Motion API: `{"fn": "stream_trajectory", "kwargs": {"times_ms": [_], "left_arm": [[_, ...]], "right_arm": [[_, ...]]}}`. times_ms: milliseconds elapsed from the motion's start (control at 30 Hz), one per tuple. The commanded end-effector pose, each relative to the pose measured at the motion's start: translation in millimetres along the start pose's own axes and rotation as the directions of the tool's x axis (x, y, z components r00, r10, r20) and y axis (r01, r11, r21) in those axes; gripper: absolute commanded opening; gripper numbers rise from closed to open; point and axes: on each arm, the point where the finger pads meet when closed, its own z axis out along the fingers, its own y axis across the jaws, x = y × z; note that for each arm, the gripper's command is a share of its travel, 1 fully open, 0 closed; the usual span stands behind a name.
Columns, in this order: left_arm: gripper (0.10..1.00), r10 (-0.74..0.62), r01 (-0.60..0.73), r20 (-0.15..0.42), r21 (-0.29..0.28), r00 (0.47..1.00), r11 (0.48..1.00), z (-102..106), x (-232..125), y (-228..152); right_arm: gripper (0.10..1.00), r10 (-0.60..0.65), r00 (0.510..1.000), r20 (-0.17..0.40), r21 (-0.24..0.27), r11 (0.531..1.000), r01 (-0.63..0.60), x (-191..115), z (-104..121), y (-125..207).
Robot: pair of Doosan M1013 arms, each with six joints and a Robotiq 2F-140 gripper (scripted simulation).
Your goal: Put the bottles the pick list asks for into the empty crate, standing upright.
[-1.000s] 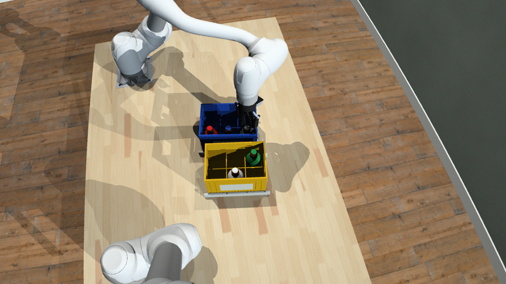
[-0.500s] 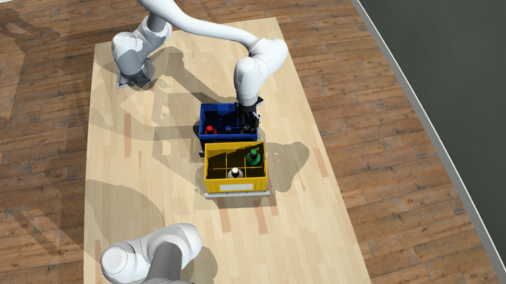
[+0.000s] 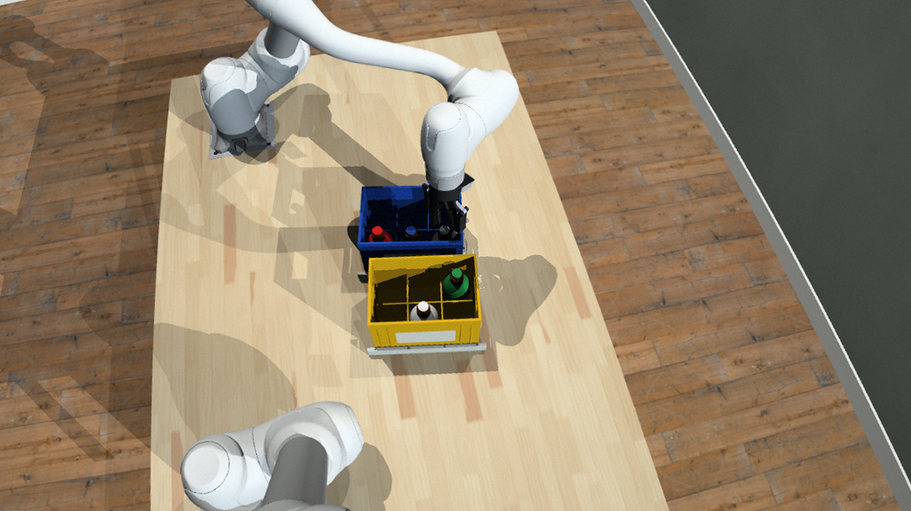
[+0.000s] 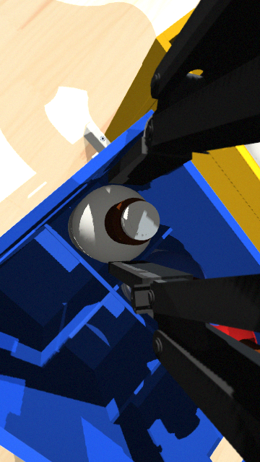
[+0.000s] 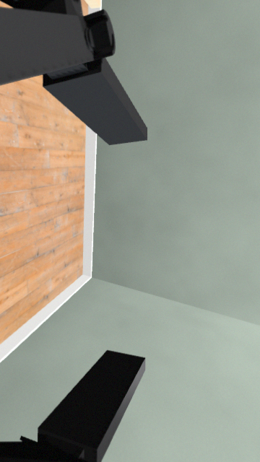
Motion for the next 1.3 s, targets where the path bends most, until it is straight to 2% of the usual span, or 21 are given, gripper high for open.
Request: {"fn": "stream_trajectory", "kwargs": {"times_ms": [0,1100,1267], "left_arm": [[0.442,0.000,0.000,-0.001,-0.001,1.000,1.000,-1,0,0],[0.442,0.000,0.000,-0.001,-0.001,1.000,1.000,-1,0,0],[0.442,0.000,0.000,-0.001,-0.001,1.000,1.000,-14,0,0]], "right_arm": [[1.000,-0.002,1.000,-0.001,0.000,1.000,0.002,1,0,0],[1.000,-0.002,1.000,-0.001,0.000,1.000,0.002,1,0,0],[1.000,-0.002,1.000,-0.001,0.000,1.000,0.002,1,0,0]]}}
